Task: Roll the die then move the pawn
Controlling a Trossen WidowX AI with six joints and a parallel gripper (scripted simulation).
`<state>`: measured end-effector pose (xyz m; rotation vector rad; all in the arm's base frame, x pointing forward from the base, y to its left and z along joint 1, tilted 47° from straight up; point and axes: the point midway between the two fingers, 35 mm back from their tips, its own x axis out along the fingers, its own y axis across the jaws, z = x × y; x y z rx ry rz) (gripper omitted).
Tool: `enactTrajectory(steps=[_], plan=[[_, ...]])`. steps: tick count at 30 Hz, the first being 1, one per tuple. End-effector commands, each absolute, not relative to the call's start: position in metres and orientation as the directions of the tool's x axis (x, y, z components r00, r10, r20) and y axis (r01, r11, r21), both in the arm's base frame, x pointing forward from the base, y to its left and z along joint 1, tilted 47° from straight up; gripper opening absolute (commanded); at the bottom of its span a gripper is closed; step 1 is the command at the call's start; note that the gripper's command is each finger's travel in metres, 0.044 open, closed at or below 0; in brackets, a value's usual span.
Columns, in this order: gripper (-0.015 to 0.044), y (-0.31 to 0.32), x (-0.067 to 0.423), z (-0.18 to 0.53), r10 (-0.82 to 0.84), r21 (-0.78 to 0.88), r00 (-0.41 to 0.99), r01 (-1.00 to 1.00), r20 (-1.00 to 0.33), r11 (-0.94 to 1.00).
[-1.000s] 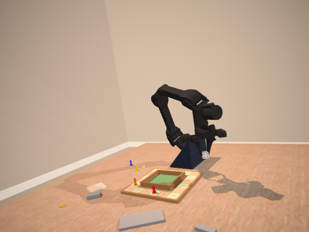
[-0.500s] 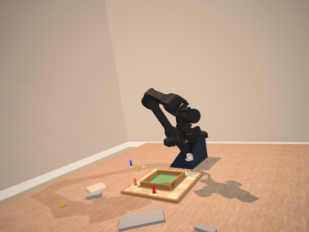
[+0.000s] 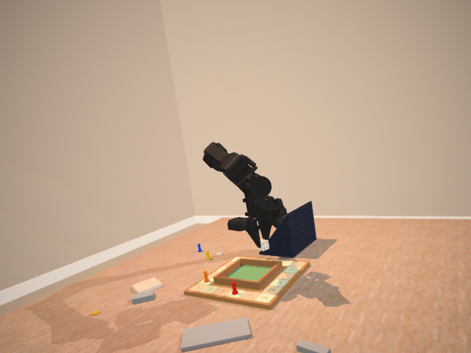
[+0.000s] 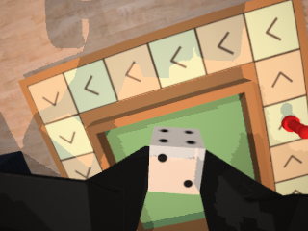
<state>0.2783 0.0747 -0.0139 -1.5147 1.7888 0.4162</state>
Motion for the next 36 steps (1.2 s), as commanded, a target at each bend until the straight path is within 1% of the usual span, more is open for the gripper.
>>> enactTrajectory(steps=[1, 10, 18, 27, 36], plan=[[0.0, 0.056, 0.278, -0.004, -0.71, -0.148, -0.026, -0.972, -0.704, 0.183], [0.0, 0.017, 0.274, 0.017, -0.723, -0.005, -0.031, -0.999, -0.691, 0.047], [0.0, 0.013, 0.273, 0.018, -0.71, 0.013, -0.041, -0.999, -0.703, 0.045], [0.0, 0.009, 0.265, 0.009, -0.484, 0.087, -0.124, -0.991, -0.866, 0.099], [0.0, 0.008, 0.263, 0.006, -0.211, 0.092, -0.108, -0.992, -0.971, 0.084]])
